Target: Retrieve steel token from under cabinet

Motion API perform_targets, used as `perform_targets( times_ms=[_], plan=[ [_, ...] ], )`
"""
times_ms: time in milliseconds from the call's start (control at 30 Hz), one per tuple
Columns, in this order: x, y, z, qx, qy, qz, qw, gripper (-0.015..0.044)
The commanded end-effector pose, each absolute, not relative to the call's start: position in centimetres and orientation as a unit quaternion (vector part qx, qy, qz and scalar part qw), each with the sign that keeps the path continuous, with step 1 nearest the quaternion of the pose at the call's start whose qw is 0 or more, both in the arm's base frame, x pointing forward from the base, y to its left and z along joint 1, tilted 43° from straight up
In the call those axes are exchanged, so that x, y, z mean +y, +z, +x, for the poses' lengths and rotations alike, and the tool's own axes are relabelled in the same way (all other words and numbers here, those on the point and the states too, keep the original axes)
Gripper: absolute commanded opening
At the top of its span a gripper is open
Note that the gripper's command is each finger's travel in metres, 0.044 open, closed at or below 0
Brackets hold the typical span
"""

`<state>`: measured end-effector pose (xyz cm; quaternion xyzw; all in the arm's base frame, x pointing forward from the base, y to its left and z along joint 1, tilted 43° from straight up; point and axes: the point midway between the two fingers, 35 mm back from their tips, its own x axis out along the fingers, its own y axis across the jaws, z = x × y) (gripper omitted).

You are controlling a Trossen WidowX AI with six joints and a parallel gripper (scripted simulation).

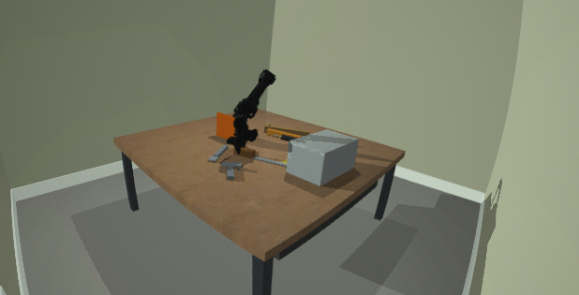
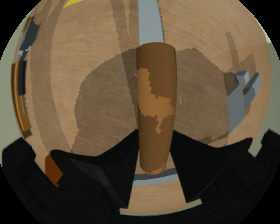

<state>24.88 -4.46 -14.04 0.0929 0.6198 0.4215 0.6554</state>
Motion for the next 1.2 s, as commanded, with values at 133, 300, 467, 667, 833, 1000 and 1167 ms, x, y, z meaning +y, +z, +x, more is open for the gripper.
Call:
perform_targets(
  times_ms=[133, 300, 467, 667, 833, 1000, 1167],
  plan=[
    [-4.6, -14.14, 24.9, 0.62, 0.421, 0.093, 0.656, 0.0105],
    [-4.6, -14.14, 24.9, 0.62, 0.421, 0.093, 0.656, 0.02],
    [-4.6, -14.15, 24.91, 0.619, 0.419, 0.091, 0.658, 0.027],
    [-4.62, -14.12, 24.92, 0.618, 0.42, 0.09, 0.658, 0.027],
    [-4.57, -14.16, 24.88, 0.618, 0.42, 0.09, 0.658, 0.027],
    [-4.55, -14.2, 24.89, 0.618, 0.421, 0.089, 0.658, 0.0217],
    [-4.55, -14.2, 24.89, 0.618, 0.421, 0.089, 0.658, 0.0125]
  ],
)
